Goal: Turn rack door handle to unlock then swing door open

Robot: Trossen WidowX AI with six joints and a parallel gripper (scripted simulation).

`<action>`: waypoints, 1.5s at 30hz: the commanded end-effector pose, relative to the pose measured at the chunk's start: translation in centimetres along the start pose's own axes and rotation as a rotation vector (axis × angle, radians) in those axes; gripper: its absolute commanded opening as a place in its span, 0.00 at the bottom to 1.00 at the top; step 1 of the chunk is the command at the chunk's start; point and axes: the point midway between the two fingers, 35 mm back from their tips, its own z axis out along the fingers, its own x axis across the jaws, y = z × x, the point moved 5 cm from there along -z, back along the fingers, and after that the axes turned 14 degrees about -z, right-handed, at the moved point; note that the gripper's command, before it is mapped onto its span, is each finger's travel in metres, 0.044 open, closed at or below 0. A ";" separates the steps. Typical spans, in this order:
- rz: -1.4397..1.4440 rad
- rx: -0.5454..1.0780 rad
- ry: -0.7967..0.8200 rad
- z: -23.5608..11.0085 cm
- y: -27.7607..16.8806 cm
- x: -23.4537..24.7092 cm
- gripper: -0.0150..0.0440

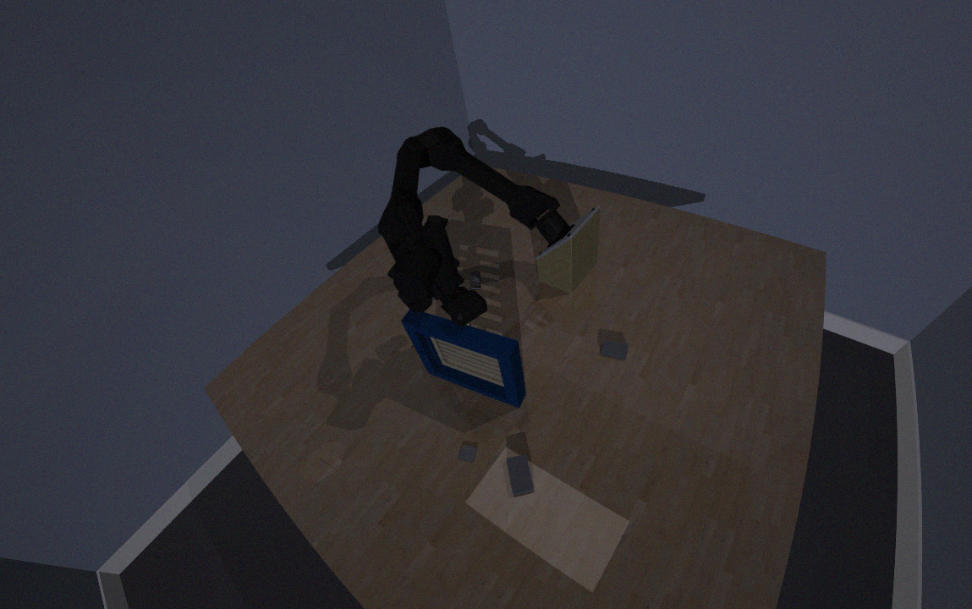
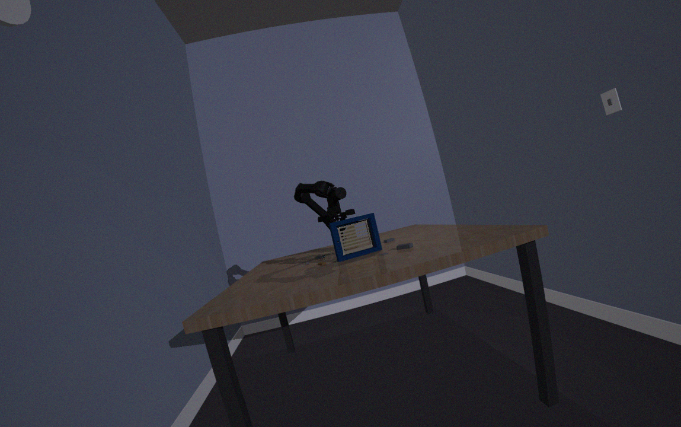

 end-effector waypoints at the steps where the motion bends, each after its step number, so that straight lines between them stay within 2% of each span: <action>1: 0.192 0.005 0.000 0.2 -0.1 0.0 0.29; 26: 1.416 0.004 -0.004 0.2 -0.1 0.0 0.29; 39: 1.448 0.004 -0.004 0.2 -0.1 0.0 0.29; 45: 1.448 0.004 -0.004 0.2 -0.1 0.0 0.55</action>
